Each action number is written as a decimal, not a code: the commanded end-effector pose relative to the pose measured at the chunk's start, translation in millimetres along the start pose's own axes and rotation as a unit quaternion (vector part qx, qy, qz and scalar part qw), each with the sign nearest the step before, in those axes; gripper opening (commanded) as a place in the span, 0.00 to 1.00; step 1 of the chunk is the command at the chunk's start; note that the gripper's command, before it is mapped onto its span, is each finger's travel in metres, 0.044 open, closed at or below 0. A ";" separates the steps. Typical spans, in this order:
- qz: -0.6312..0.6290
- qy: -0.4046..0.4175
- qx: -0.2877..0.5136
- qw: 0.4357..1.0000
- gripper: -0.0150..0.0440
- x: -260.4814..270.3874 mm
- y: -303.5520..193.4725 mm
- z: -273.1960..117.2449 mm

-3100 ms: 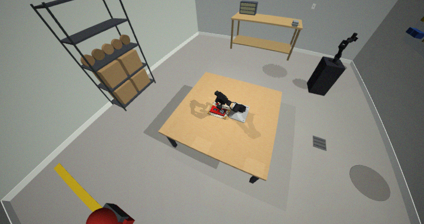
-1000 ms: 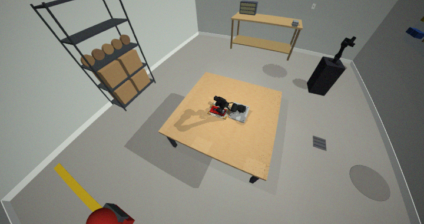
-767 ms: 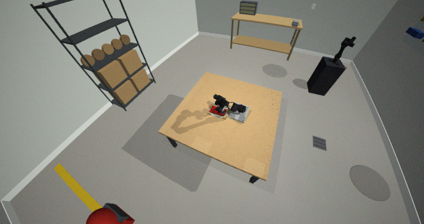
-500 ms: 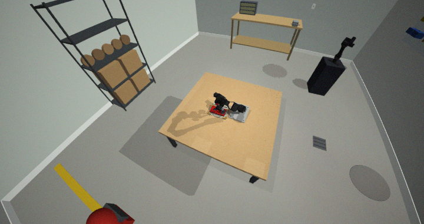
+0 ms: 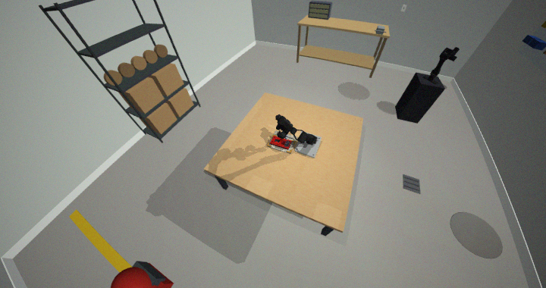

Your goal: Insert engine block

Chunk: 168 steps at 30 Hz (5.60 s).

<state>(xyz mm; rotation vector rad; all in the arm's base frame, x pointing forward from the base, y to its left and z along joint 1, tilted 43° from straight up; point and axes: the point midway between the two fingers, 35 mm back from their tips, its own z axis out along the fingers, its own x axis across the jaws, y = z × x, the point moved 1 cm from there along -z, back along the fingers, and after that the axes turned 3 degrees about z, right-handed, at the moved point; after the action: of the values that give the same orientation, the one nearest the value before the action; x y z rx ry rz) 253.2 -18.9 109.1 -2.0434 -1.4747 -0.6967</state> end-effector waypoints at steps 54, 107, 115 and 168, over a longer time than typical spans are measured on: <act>-0.098 0.001 -0.005 0.995 0.25 16.7 86.5 74.4; -0.102 0.001 -0.005 0.995 0.52 15.8 88.8 76.9; -0.092 0.002 -0.005 0.996 0.52 15.9 88.7 78.1; -0.093 0.002 -0.005 0.996 0.52 15.6 88.3 85.7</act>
<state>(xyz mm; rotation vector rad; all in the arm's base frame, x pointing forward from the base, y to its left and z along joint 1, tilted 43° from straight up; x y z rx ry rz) 351.4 24.5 48.5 -1.9276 -1.6897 -0.7834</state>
